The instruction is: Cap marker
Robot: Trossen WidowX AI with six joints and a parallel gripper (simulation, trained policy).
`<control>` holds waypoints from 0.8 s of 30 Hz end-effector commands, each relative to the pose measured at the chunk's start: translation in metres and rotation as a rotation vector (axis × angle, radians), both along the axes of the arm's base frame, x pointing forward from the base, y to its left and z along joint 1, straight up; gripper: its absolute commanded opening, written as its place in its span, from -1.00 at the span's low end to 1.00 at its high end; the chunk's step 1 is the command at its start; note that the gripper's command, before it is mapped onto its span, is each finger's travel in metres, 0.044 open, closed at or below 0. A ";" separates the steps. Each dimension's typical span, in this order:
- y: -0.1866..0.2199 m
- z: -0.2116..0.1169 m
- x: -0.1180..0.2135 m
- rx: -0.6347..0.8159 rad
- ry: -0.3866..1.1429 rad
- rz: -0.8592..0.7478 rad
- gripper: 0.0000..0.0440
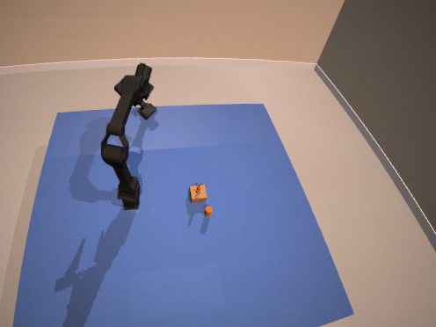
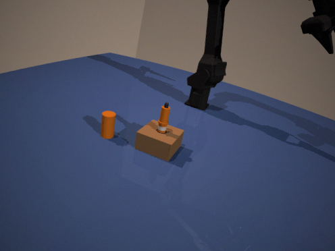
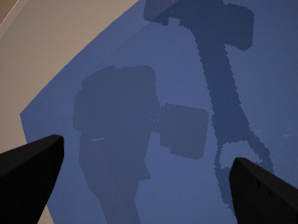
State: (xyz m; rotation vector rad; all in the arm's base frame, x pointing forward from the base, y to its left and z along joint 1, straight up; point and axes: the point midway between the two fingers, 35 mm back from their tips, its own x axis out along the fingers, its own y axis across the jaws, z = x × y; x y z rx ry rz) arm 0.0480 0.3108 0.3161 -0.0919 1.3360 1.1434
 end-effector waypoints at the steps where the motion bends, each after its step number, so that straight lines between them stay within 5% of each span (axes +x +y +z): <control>1: -0.001 0.001 0.009 -0.001 -0.001 -0.012 0.54; 24: -0.030 -0.014 0.084 -0.074 -0.011 -0.147 0.54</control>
